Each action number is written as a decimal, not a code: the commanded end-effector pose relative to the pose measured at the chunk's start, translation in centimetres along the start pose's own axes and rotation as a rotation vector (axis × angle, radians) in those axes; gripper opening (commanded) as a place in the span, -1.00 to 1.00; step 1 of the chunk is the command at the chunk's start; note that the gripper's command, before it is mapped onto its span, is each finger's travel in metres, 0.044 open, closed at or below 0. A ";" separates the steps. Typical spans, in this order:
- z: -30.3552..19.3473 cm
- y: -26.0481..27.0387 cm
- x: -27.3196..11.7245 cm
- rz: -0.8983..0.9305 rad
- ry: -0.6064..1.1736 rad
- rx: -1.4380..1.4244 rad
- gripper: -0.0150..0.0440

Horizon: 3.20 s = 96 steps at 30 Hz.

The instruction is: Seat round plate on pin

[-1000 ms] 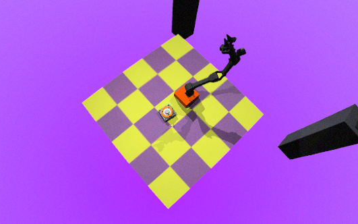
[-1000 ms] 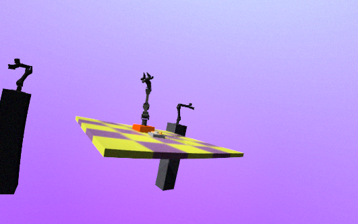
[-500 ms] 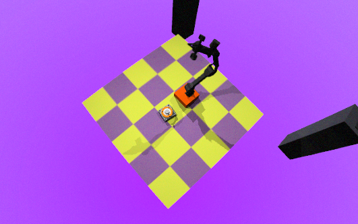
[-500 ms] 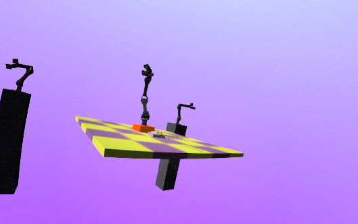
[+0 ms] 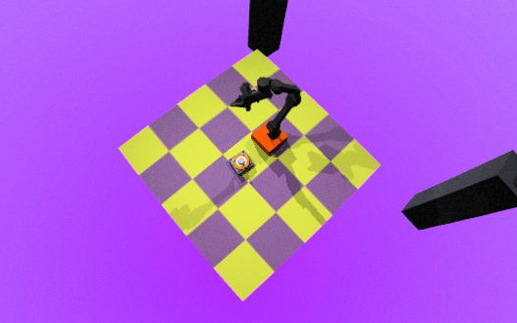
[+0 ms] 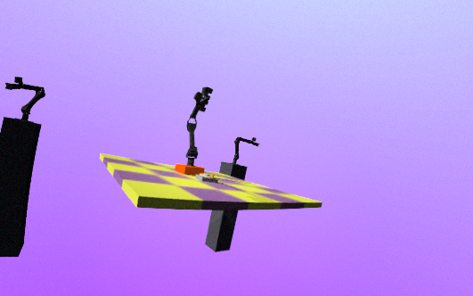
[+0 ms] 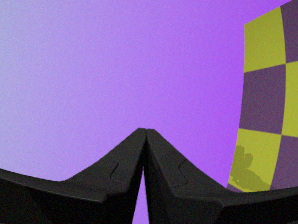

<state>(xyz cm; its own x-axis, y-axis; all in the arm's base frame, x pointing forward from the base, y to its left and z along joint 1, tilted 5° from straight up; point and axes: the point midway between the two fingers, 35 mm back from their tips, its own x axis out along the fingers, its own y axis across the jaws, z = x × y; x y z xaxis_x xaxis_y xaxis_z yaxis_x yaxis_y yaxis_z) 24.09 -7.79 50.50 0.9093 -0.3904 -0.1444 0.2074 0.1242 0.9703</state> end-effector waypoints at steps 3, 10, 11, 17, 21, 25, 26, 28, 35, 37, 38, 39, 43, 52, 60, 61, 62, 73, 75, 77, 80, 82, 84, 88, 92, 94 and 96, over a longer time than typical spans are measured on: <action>-4.6 -5.7 6.1 -0.204 0.142 -0.270 -0.49; -11.1 -14.9 11.4 -0.436 0.400 -0.651 -0.49; -11.9 -16.1 11.8 -0.462 0.439 -0.699 -0.49; -17.6 -26.5 12.8 -0.637 0.779 -1.059 -0.49; -20.2 -32.7 11.8 -0.714 1.013 -1.253 -0.49; -22.0 -39.0 9.4 -0.776 1.294 -1.441 -0.49; -22.1 -39.4 9.2 -0.780 1.314 -1.452 -0.49; -22.4 -40.8 8.4 -0.791 1.384 -1.491 -0.49; -22.4 -40.8 8.3 -0.791 1.384 -1.491 -0.49; -22.5 -41.2 8.4 -0.791 1.384 -1.491 -0.49; -22.5 -41.6 8.5 -0.791 1.384 -1.491 -0.49; -22.6 -42.2 8.6 -0.791 1.384 -1.491 -0.49; -23.0 -44.6 8.9 -0.791 1.384 -1.491 -0.49; -23.0 -45.6 8.8 -0.791 1.384 -1.491 -0.49; -23.1 -45.8 7.7 -0.791 1.385 -1.490 -0.49; -23.1 -45.8 7.6 -0.791 1.385 -1.490 -0.49; -23.1 -45.9 7.5 -0.791 1.385 -1.490 -0.49; -22.9 -46.1 6.9 -0.792 1.386 -1.490 -0.49; -22.9 -46.1 6.8 -0.792 1.386 -1.490 -0.49; -22.9 -46.1 6.7 -0.792 1.386 -1.490 -0.49; -22.9 -46.2 6.6 -0.792 1.386 -1.490 -0.49; -22.8 -46.2 6.5 -0.792 1.386 -1.490 -0.49; -22.8 -46.2 6.5 -0.792 1.386 -1.490 -0.49; -22.7 -46.2 6.3 -0.792 1.386 -1.490 -0.49; -22.7 -46.2 6.1 -0.792 1.386 -1.490 -0.49; -22.7 -46.3 6.0 -0.792 1.387 -1.490 -0.49; -22.6 -46.3 6.0 -0.793 1.387 -1.490 -0.49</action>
<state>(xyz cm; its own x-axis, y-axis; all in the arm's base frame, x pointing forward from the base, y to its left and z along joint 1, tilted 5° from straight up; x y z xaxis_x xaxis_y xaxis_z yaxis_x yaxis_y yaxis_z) 28.80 4.87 0.68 0.0059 -0.0614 -0.9981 -0.0100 0.9981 -0.0614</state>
